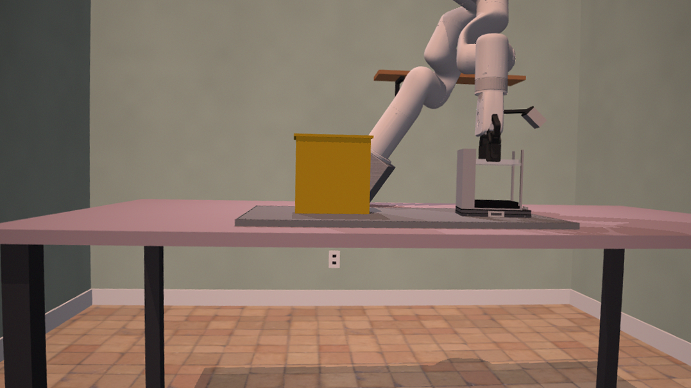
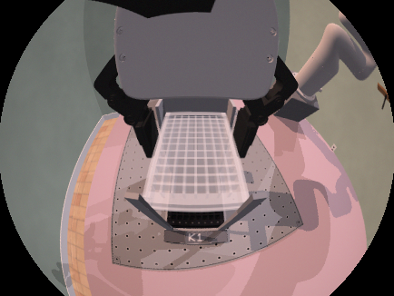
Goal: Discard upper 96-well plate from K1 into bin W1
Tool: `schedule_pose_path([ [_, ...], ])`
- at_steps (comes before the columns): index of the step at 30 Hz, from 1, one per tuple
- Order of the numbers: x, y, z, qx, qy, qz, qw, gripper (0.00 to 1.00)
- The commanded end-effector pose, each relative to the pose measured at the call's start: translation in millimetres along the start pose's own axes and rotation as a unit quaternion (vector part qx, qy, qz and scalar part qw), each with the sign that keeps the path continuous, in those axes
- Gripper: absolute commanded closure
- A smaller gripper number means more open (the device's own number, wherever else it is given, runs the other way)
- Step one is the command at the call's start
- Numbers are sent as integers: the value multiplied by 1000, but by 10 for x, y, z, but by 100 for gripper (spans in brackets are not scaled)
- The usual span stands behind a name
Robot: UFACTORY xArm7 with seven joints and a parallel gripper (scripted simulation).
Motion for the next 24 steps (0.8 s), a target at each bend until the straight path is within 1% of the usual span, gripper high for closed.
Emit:
schedule_pose_path([
  [1, 5, 81, 10, -2, 0, 1, 1000, 100],
  [24, 5, 431, 10, -2, 0, 1, 1000, 100],
])
Point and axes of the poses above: the point where the finger pads meet when closed, its own y axis back along the fingers, its own z axis across the jaws, x = y × z, the point moved 8 cm from there along y, back along the fingers, and after that the axes turned 6 degrees about -y, right-handed, at the moved point
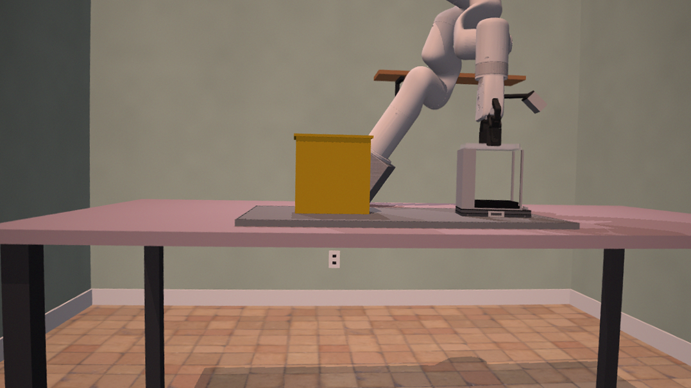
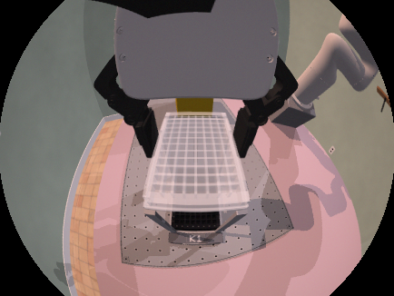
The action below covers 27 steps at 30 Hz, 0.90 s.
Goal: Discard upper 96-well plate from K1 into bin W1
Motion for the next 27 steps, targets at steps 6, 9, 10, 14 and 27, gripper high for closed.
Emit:
schedule_pose_path([
  [6, 5, 158, 9, -2, 0, 1, 1000, 100],
  [9, 5, 191, 9, -2, 0, 1, 1000, 100],
  [10, 5, 208, 9, -2, 0, 1, 1000, 100],
  [14, 5, 275, 9, -2, 0, 1, 1000, 100],
  [27, 5, 459, 8, -2, 0, 1, 1000, 100],
])
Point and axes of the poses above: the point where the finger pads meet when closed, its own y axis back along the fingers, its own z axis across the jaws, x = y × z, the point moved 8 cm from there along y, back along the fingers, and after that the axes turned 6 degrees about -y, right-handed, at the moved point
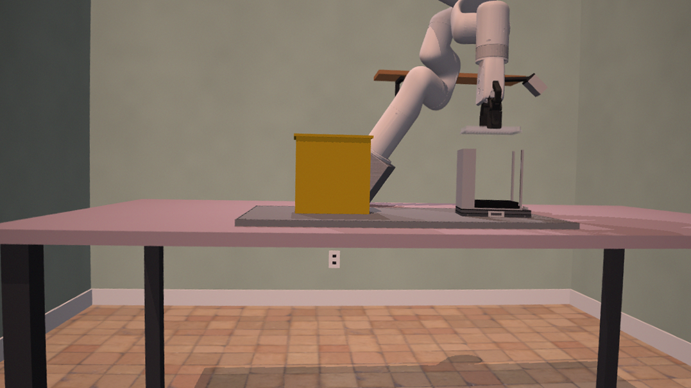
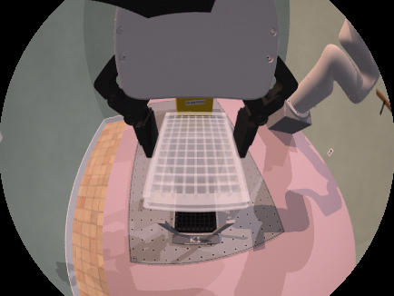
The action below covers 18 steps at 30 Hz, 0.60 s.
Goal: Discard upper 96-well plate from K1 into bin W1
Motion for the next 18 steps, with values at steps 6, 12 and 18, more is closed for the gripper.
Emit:
schedule_pose_path([
  [6, 4, 165, 9, -2, 0, 1, 1000, 100],
  [12, 4, 265, 9, -2, 0, 1, 1000, 100],
  [18, 4, 332, 9, -2, 0, 1, 1000, 100],
])
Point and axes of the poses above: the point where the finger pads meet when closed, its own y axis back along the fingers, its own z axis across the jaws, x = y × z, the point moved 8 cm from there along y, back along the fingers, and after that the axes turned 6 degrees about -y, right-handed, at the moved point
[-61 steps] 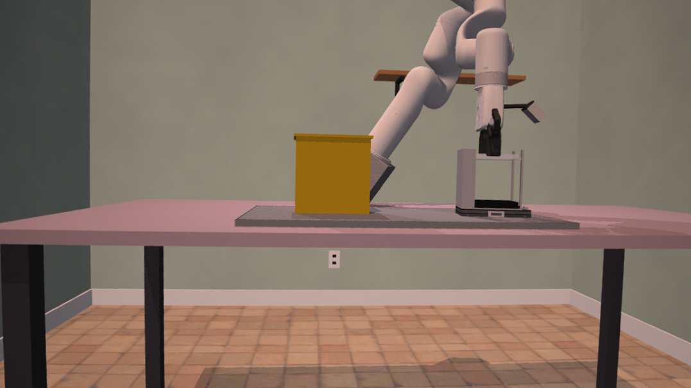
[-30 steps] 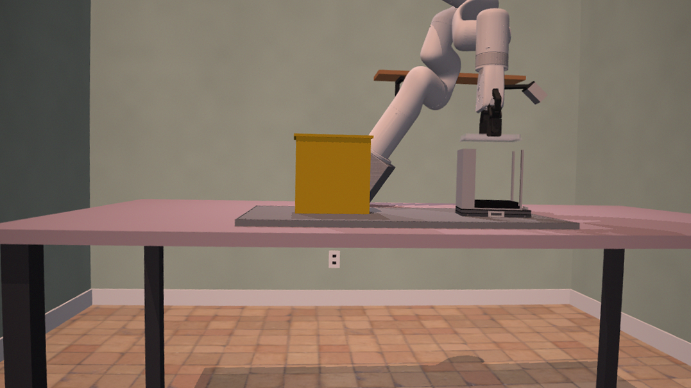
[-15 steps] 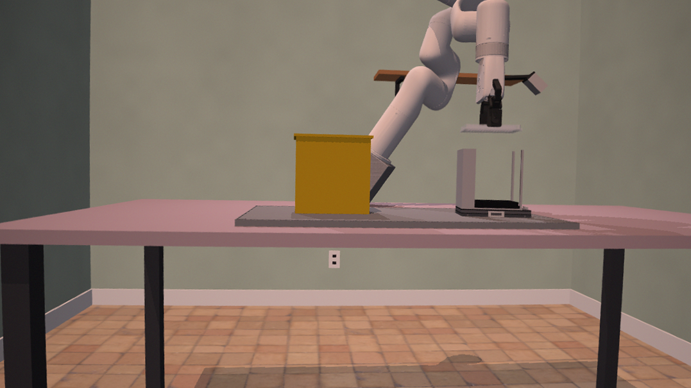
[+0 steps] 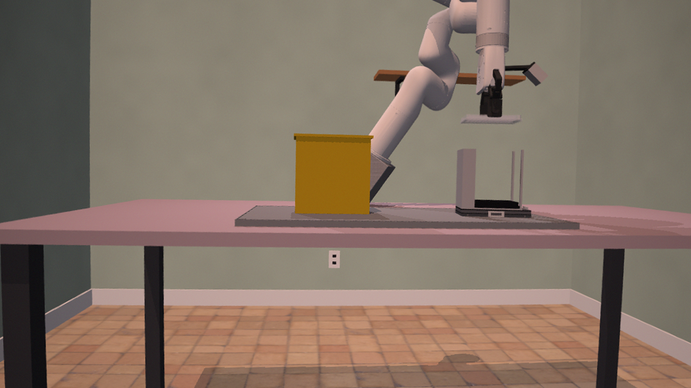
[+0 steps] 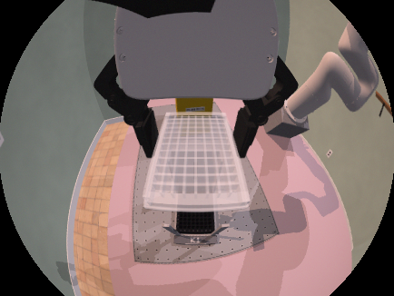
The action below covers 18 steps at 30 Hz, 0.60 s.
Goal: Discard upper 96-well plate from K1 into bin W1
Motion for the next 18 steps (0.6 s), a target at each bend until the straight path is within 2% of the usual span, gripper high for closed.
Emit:
schedule_pose_path([
  [1, 4, 87, 11, -2, 0, 1, 1000, 100],
  [8, 4, 204, 10, -2, 0, 1, 1000, 100],
  [18, 4, 205, 10, -2, 0, 1, 1000, 100],
])
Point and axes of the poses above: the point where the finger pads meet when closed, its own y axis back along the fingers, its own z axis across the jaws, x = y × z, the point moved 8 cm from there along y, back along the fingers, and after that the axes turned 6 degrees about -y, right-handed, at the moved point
